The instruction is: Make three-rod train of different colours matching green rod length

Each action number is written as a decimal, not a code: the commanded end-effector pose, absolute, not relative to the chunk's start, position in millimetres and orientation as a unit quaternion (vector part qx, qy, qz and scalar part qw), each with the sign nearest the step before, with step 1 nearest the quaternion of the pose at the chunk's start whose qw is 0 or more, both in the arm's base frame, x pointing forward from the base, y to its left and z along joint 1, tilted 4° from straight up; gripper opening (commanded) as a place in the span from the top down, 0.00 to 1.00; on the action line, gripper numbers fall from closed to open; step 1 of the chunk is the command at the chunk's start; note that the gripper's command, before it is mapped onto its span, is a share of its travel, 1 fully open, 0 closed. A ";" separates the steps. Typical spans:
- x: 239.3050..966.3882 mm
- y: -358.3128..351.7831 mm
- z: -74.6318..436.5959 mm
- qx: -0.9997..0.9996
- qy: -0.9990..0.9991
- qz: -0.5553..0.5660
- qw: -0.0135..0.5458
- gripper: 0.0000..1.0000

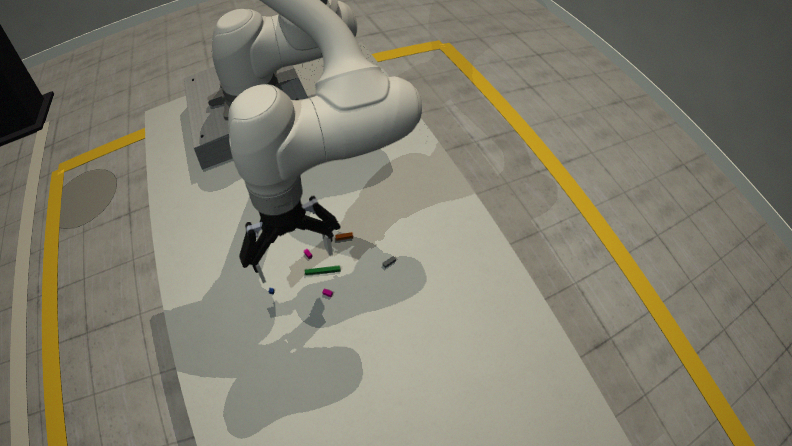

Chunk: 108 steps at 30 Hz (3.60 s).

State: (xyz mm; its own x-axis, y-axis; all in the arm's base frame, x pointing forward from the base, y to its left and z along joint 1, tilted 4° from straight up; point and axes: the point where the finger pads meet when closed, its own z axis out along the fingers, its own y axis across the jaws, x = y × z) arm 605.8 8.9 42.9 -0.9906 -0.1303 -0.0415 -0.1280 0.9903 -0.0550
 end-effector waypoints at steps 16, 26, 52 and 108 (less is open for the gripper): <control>613.3 97.1 32.7 -0.443 0.896 -0.028 0.012 0.00; 612.0 142.3 27.3 -0.609 0.793 -0.030 0.007 0.00; 603.8 208.7 19.1 -0.808 0.589 -0.031 -0.002 0.85; 604.8 207.8 0.7 -0.808 0.589 -0.031 -0.002 0.85</control>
